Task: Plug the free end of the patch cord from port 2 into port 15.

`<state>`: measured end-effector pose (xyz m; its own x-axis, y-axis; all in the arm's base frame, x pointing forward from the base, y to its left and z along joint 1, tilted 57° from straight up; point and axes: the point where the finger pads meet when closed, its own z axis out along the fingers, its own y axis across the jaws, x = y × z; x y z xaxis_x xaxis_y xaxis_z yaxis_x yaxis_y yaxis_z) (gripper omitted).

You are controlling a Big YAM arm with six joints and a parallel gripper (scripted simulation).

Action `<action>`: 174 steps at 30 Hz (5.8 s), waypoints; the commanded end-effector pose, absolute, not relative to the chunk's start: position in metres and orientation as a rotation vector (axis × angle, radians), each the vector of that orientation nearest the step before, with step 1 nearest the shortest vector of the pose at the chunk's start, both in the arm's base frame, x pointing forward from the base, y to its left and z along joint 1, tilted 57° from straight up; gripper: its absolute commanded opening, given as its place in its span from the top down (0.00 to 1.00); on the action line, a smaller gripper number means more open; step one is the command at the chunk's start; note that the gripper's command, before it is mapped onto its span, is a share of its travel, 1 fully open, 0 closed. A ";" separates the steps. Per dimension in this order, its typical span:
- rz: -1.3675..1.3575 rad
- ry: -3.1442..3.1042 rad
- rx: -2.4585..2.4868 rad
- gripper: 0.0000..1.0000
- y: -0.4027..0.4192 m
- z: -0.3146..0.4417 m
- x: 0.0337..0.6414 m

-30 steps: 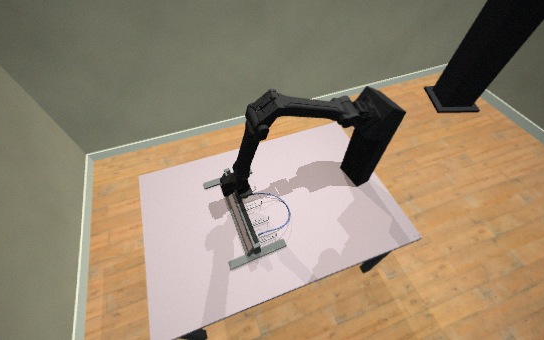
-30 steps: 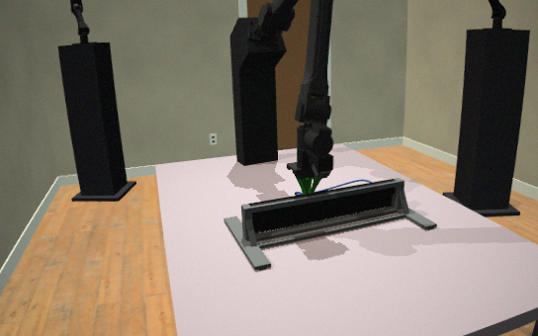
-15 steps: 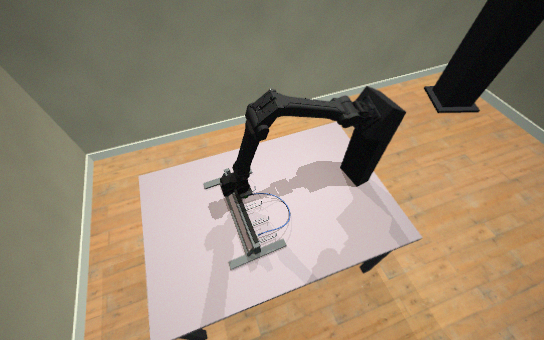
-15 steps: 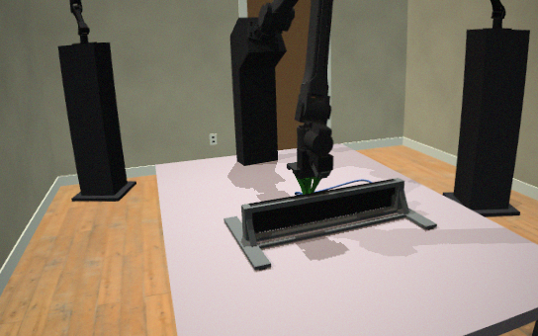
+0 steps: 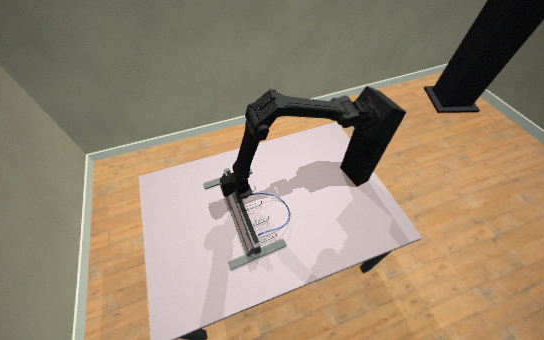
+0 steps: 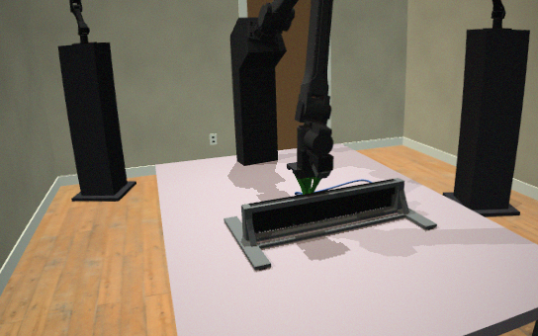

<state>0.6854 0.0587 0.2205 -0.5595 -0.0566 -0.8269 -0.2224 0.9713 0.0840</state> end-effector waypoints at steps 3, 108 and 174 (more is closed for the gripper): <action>0.182 2.030 -0.188 1.00 0.045 0.291 0.705; 0.190 2.014 -0.199 1.00 0.056 0.301 0.716; 0.226 2.164 -0.192 1.00 0.066 0.224 0.690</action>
<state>0.6873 0.0589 0.2245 -0.5735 -0.0575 -0.8172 -0.2204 0.9716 0.0863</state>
